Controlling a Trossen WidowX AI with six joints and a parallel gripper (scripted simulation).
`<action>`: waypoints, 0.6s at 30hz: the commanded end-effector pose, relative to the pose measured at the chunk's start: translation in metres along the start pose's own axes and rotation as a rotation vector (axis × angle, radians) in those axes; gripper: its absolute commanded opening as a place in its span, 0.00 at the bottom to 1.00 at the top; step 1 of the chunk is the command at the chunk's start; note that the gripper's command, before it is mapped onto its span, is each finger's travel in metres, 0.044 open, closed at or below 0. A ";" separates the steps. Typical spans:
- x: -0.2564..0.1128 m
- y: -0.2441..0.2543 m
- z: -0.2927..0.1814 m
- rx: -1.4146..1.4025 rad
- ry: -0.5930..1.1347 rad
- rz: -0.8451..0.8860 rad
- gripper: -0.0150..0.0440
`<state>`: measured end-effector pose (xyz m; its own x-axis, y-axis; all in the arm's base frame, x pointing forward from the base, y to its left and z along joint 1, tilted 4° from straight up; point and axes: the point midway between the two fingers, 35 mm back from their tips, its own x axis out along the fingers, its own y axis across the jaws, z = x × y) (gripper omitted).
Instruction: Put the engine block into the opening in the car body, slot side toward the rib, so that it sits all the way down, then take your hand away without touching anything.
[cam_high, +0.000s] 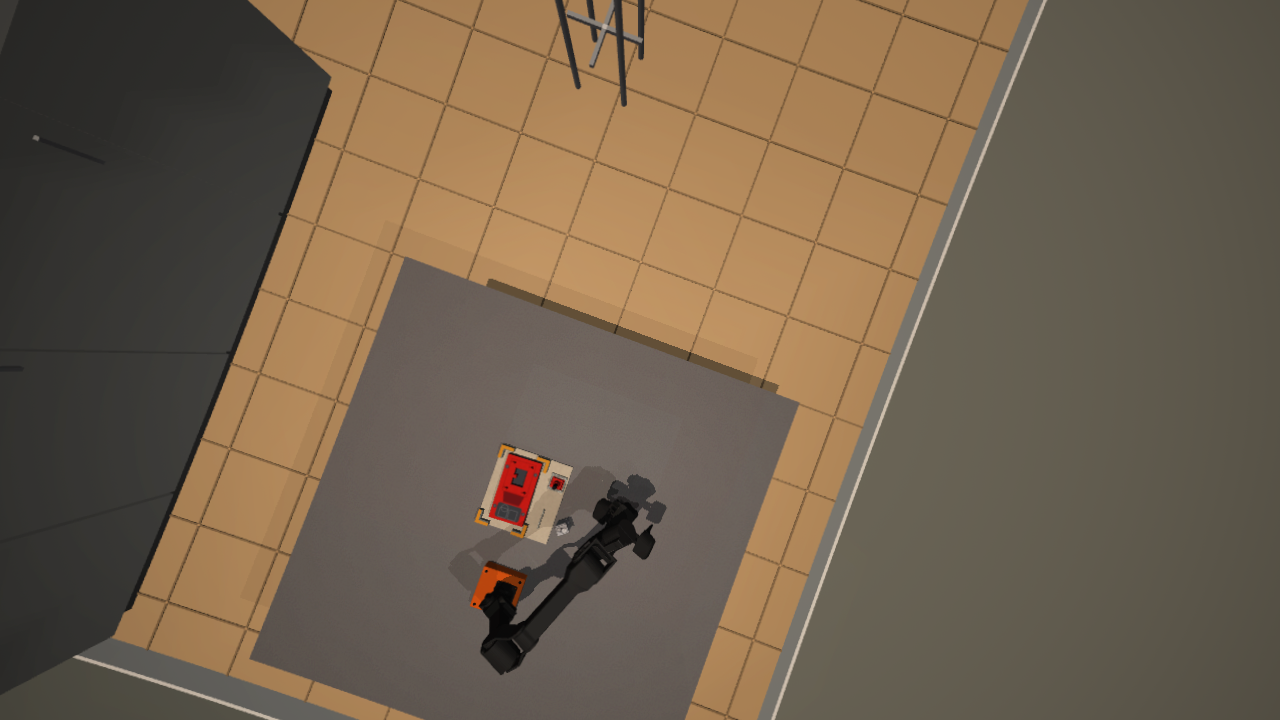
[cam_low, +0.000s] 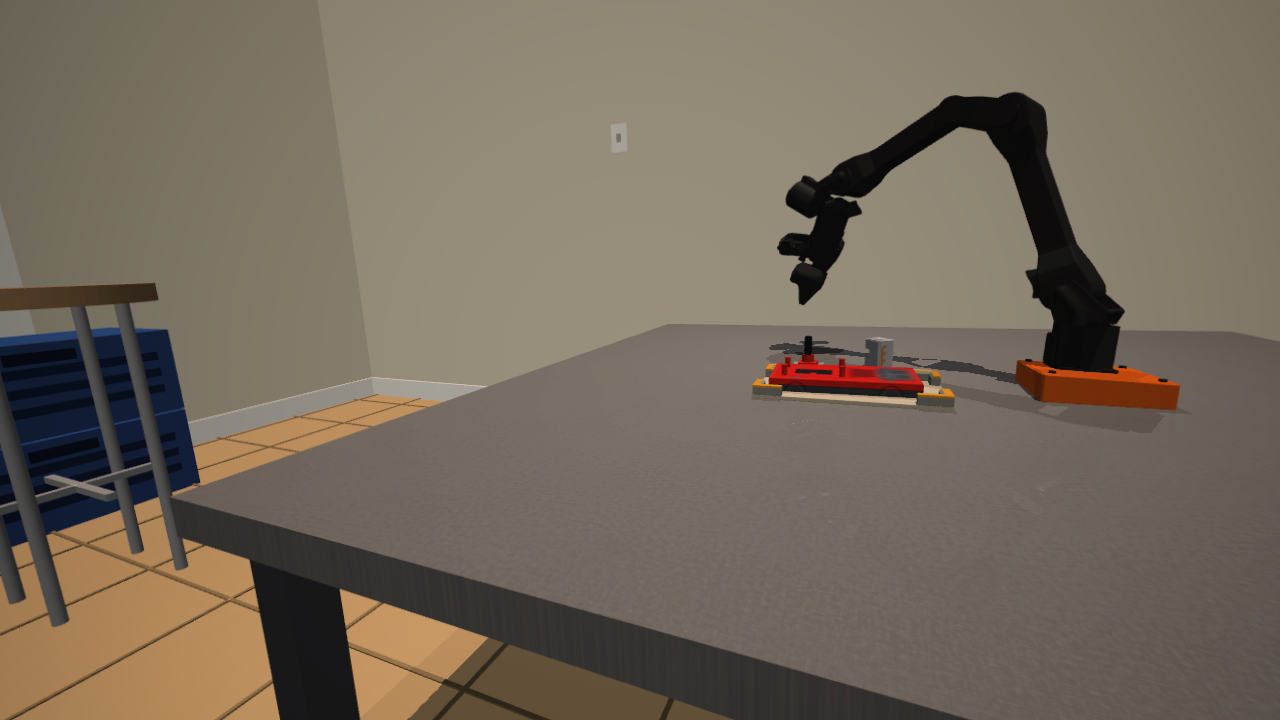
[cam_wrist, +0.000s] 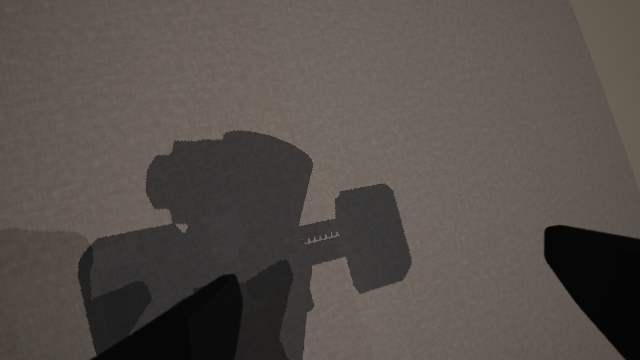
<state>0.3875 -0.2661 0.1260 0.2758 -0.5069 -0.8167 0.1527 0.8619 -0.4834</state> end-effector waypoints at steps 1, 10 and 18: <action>-0.015 0.023 -0.013 -0.118 0.028 0.079 1.00; -0.049 0.069 -0.048 -0.367 0.087 0.254 1.00; -0.083 0.104 -0.084 -0.573 0.126 0.411 1.00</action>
<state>0.3159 -0.1533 0.1171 0.1205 -0.2182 -0.9684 -0.3932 0.8853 -0.2484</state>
